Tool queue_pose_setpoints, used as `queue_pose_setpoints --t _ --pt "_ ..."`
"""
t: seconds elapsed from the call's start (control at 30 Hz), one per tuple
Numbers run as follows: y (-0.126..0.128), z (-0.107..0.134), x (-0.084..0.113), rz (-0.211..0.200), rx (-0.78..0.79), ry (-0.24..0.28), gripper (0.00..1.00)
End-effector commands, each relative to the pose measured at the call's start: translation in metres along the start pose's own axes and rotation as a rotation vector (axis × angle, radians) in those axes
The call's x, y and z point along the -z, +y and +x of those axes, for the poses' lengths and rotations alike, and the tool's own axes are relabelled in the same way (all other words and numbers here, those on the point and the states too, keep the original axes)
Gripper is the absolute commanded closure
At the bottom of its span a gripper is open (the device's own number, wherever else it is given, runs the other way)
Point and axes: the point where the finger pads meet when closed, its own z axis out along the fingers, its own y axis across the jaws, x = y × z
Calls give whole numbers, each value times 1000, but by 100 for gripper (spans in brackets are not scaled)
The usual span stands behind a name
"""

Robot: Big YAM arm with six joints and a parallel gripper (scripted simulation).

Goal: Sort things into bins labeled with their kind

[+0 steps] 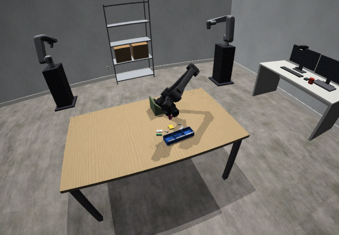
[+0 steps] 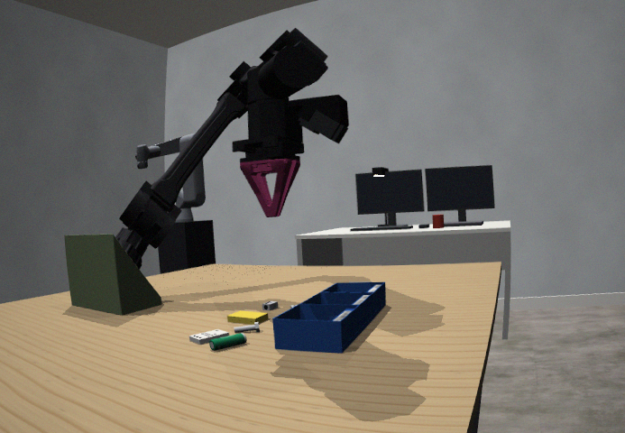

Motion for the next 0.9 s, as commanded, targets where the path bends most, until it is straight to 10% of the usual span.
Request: queue_pose_setpoints --t 0.0,0.43,0.77,0.87 --pt "-13 -26 4 33 5 -29 91" --pt "-44 -92 -79 23 3 -28 91" --pt "-50 -90 -59 35 -15 -64 91" --pt "-46 -75 -100 6 -28 -2 91"
